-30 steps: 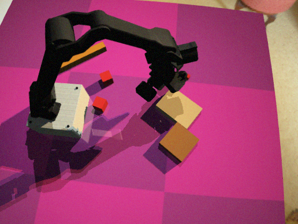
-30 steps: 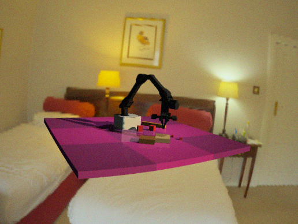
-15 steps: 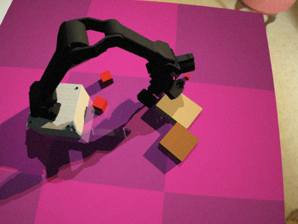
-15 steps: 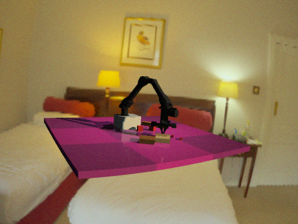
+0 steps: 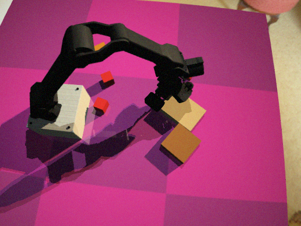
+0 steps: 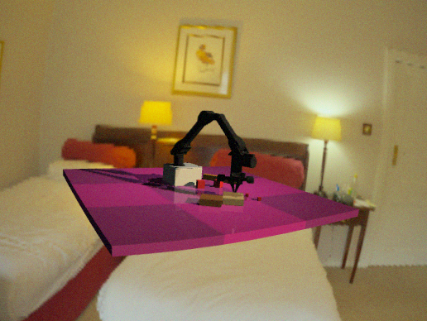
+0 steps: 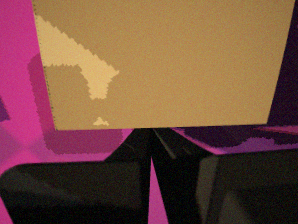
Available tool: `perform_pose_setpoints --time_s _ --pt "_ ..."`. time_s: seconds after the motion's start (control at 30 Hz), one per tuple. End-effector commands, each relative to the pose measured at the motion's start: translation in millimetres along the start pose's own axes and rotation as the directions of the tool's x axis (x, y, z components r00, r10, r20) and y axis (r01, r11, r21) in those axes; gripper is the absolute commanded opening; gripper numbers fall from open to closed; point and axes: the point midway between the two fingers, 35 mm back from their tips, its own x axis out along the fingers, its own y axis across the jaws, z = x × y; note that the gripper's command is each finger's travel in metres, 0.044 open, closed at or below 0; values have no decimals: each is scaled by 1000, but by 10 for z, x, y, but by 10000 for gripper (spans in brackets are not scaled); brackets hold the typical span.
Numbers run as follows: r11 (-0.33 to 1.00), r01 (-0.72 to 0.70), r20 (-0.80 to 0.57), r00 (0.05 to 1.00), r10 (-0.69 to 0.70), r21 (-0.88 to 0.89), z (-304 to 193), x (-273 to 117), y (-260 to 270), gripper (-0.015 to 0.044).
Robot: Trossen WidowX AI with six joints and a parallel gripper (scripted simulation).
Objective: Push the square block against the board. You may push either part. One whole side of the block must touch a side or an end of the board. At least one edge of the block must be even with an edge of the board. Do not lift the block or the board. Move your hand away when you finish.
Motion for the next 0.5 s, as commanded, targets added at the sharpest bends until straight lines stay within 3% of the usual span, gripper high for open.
perform_pose_setpoints --time_s 0.0,0.47 --pt "1000 16 -5 1000 -16 1 66 62 -36 0" --pt "1000 16 -3 1000 -16 1 302 60 -37 0"
